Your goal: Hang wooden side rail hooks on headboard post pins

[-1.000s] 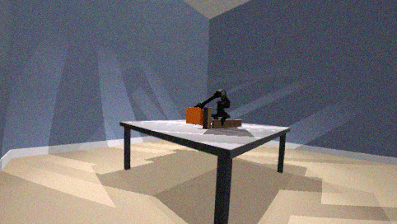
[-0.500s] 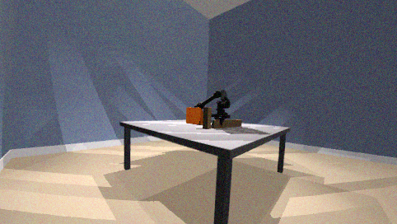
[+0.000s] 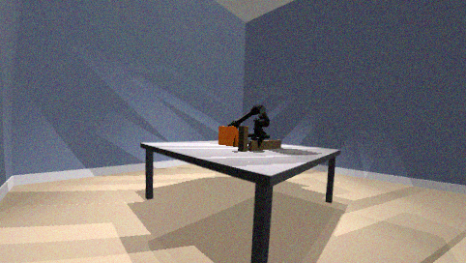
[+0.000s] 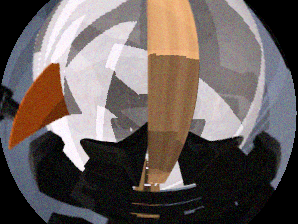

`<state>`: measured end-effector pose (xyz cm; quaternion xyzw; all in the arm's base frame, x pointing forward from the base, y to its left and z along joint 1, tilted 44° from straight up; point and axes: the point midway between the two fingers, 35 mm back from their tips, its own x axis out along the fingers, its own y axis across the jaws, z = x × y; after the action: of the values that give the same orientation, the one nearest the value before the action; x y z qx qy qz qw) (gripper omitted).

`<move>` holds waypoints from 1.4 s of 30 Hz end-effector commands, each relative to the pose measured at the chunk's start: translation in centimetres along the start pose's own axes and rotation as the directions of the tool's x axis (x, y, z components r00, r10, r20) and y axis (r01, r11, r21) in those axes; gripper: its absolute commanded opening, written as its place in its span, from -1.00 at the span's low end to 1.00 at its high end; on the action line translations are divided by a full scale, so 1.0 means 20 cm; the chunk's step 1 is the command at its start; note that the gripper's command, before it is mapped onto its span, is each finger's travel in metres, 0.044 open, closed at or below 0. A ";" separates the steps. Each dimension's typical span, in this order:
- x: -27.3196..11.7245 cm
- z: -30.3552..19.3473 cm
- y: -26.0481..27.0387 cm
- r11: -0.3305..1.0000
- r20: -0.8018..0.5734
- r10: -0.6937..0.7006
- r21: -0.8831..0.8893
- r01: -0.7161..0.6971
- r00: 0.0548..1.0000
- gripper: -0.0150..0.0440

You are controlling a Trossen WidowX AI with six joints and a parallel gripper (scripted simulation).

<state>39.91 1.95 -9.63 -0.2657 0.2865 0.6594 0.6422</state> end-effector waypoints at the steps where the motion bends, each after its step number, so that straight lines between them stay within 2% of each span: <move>1: 0.00 0.00 0.01 0.999 0.001 0.001 -0.038 0.000 1.000 -0.49; 42: 0.00 -0.01 0.11 0.997 0.000 0.001 -0.074 -0.001 1.000 -0.49</move>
<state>37.99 1.86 -9.62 -0.2861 0.2633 0.6687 0.6338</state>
